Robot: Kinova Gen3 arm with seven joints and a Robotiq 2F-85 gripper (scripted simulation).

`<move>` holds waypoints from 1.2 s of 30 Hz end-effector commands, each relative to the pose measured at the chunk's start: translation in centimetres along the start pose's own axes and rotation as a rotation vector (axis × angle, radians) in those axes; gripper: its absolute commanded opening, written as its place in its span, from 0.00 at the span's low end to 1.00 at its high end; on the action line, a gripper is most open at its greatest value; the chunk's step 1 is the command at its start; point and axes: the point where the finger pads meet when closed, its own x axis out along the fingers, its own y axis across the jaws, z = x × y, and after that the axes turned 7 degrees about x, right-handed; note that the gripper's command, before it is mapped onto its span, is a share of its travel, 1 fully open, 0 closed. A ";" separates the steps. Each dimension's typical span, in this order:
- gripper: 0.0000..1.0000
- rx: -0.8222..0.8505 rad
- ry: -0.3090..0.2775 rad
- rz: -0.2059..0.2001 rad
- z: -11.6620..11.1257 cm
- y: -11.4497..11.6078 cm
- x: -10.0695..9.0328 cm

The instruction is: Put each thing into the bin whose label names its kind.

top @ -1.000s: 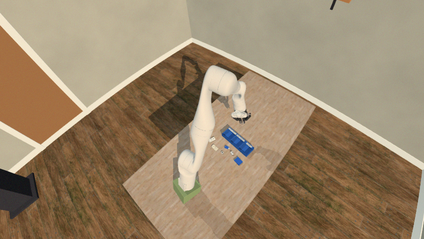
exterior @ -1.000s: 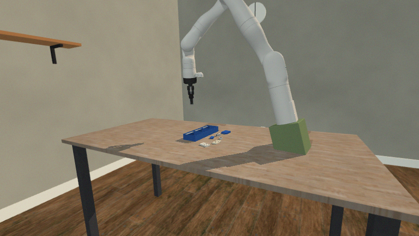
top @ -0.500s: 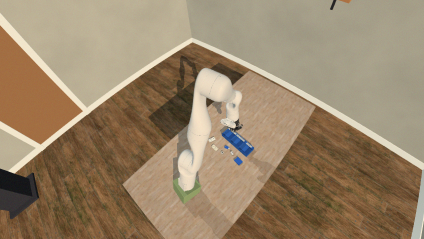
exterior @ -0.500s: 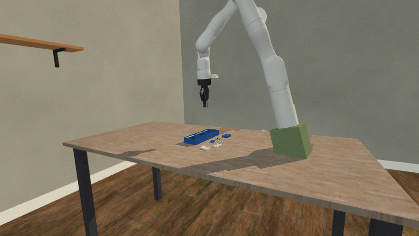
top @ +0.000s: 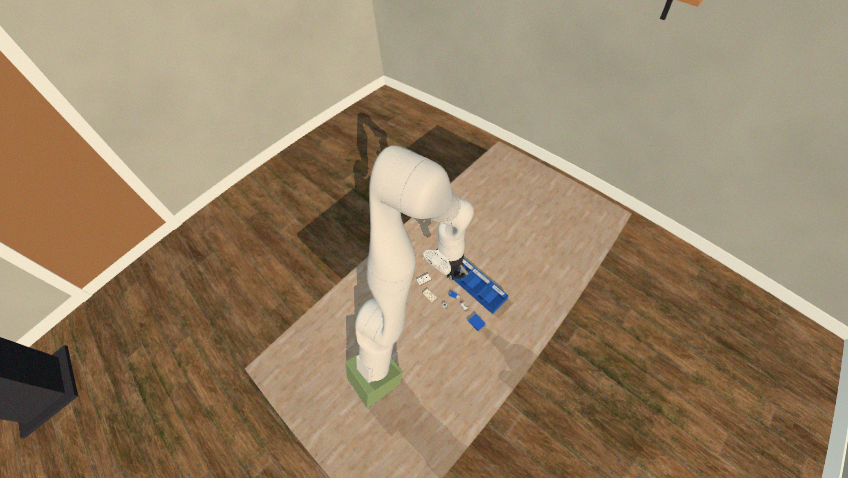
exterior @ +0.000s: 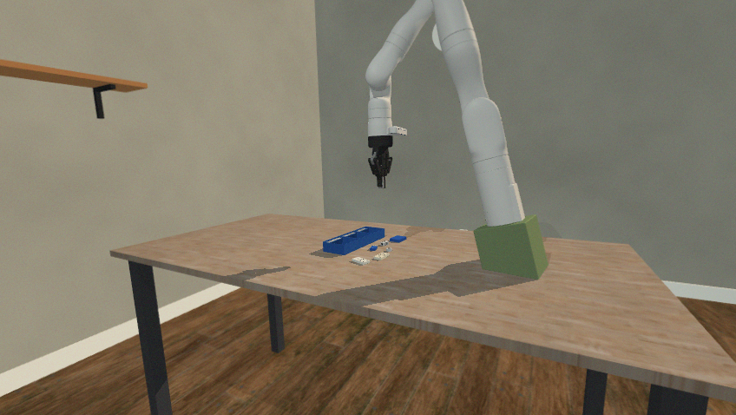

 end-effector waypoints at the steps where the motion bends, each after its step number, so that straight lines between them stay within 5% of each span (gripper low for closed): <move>1: 0.09 0.004 -0.020 0.003 -0.1 0.0 -0.4; 10: 0.09 0.004 -0.013 0.003 -0.1 0.0 -0.4; 22: 0.09 -0.498 -0.021 0.003 4.6 -3.7 5.6; 36: 0.09 -1.062 -0.028 -0.044 10.1 -9.1 13.4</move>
